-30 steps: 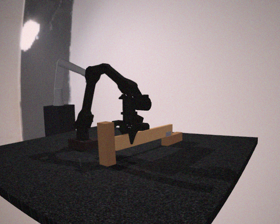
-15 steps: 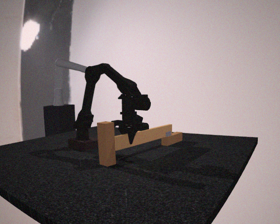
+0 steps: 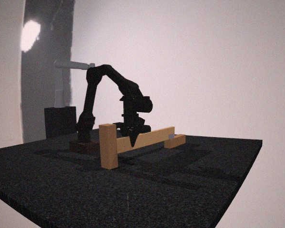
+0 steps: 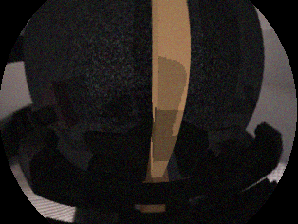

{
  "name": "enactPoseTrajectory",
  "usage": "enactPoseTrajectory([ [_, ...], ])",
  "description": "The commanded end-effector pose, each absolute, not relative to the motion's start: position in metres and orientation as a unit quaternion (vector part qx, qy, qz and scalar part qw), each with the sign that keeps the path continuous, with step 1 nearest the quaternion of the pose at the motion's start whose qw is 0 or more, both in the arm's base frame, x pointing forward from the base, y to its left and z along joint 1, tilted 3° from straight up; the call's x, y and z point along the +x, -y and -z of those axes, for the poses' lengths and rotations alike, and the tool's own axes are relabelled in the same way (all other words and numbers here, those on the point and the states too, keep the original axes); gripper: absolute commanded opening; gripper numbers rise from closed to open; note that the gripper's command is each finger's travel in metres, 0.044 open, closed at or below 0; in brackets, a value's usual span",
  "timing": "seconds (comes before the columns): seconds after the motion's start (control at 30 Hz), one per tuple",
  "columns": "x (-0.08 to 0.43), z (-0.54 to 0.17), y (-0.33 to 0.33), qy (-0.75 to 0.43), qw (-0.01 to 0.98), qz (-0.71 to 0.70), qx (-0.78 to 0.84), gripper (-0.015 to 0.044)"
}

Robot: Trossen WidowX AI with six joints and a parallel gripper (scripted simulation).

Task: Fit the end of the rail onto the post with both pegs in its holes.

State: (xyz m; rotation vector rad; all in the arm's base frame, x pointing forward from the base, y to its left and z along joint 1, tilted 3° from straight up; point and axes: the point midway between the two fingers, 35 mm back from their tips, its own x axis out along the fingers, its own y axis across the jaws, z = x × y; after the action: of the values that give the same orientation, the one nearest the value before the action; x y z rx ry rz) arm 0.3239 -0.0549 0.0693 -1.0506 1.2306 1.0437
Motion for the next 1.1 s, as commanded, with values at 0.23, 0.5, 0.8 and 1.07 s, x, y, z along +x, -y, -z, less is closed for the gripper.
enactPoseTrajectory([
  [0.23,0.3239,-0.0684,0.059,-0.524,0.571,-0.444,-0.45,0.0],
  [0.5,0.3233,-0.0683,0.0614,-0.524,0.571,-0.444,-0.45,0.0],
  [0.8,0.3227,-0.0691,0.0642,-0.524,0.571,-0.444,-0.451,0.0],
  [1.07,0.3224,-0.0703,0.0653,-0.524,0.571,-0.444,-0.451,0.0],
])
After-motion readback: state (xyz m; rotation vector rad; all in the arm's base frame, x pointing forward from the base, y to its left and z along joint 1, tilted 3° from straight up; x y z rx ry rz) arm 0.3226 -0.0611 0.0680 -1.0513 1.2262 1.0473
